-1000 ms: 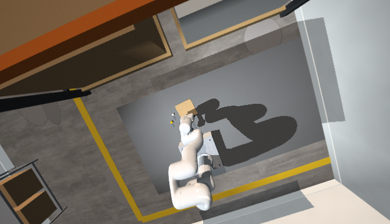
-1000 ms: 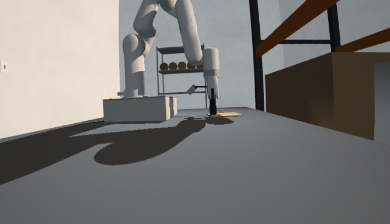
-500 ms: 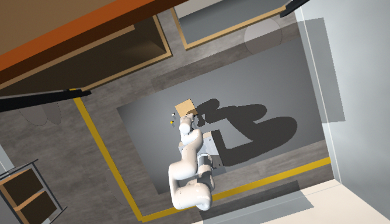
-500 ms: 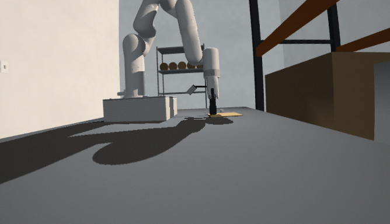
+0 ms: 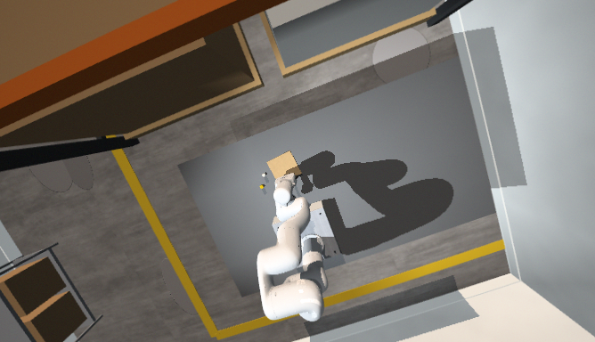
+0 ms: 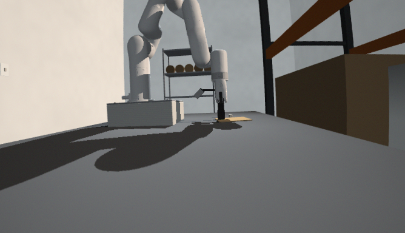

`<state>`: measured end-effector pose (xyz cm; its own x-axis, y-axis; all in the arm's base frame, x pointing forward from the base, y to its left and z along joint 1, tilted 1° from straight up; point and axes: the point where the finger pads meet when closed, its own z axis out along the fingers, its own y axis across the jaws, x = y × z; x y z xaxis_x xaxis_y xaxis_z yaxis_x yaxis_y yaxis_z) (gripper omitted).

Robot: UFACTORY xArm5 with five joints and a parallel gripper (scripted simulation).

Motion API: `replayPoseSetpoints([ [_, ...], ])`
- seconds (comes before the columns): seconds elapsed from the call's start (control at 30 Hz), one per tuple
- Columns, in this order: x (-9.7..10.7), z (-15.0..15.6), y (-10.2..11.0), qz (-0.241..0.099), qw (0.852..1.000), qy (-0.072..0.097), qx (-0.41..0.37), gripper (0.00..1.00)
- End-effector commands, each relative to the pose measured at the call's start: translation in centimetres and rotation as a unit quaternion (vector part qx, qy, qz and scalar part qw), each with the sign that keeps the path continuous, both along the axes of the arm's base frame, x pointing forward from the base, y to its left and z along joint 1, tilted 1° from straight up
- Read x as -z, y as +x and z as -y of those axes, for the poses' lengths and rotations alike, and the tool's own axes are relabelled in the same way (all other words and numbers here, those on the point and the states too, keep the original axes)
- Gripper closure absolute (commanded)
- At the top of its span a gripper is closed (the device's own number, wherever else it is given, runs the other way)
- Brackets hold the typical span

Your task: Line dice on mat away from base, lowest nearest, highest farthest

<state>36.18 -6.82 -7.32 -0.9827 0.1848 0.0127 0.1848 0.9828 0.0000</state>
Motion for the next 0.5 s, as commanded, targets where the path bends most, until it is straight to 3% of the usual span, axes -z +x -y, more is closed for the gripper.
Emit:
replayPoseSetpoints([
  [0.0, -0.07, 0.02, 0.12, 0.001, 1.0, 0.0, 0.0, 0.73],
  [0.1, -0.07, 0.02, 0.12, 0.001, 1.0, 0.0, 0.0, 0.69],
  [0.47, -0.08, 0.02, 0.12, 0.001, 1.0, 0.0, 0.0, 0.69],
])
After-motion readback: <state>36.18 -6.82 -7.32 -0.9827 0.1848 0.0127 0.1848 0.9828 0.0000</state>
